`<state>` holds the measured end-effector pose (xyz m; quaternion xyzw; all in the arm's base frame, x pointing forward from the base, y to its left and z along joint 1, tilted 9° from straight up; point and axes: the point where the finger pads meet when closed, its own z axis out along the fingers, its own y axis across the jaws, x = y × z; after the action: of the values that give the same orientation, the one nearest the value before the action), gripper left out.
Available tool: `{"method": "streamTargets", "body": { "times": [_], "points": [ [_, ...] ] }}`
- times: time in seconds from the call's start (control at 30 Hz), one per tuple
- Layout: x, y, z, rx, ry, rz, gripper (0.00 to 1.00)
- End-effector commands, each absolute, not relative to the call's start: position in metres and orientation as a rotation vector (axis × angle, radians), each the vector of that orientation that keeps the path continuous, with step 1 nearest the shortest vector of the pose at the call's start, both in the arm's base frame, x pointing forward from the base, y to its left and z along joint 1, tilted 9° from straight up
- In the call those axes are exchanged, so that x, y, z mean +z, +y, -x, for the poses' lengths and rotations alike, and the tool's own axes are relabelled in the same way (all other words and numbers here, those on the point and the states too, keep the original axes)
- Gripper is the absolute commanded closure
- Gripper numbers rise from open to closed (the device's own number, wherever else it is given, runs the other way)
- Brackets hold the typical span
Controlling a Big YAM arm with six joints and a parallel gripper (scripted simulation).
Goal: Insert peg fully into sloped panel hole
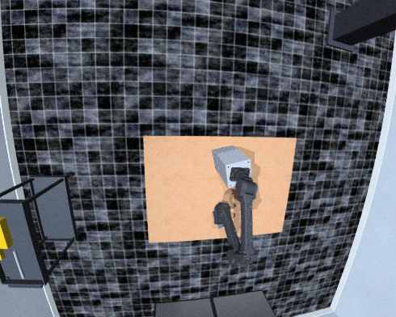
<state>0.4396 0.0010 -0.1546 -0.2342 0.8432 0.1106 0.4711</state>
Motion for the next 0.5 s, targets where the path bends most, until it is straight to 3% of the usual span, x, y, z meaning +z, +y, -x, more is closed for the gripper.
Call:
{"method": "streamTargets", "body": {
  "times": [0.0, 0.47],
  "points": [
    [-0.1583, 0.0083, -0.4414, 0.28, 2.057, 0.58, 1.0],
    [-0.1623, 0.0114, -0.4469, 0.28, 2.057, 0.58, 1.0]
  ]
}}
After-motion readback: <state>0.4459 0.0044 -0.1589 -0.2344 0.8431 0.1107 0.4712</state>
